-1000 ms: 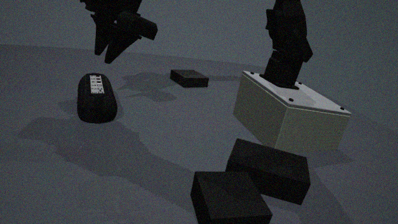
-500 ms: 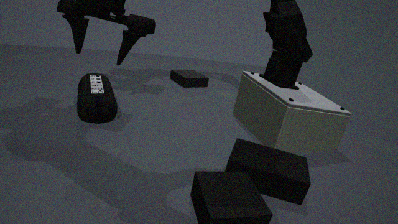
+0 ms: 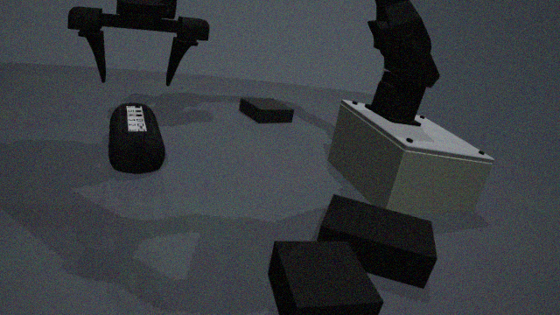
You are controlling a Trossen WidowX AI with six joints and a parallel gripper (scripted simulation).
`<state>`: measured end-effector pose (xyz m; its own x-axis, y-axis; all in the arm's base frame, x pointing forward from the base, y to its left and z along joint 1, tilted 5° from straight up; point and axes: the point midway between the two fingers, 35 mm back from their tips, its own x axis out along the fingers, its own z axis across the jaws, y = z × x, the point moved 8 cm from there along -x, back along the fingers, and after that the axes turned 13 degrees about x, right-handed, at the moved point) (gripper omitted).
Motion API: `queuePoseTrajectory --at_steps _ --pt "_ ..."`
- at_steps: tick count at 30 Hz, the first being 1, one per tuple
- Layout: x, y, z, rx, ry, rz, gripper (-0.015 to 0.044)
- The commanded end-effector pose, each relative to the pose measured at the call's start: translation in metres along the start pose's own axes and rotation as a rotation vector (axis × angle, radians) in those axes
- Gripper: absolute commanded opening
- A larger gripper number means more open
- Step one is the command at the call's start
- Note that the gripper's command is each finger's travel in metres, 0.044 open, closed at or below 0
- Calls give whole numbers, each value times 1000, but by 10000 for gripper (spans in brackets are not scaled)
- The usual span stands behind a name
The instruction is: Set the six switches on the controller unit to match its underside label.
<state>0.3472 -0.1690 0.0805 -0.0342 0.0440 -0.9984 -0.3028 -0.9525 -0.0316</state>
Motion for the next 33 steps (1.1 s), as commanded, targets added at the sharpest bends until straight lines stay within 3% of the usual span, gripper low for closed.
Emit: queuePoseTrajectory --at_steps 1,33 --pt "0 1 -2 -29 -7 5 440" --pt "50 1 -2 -29 -3 6 440"
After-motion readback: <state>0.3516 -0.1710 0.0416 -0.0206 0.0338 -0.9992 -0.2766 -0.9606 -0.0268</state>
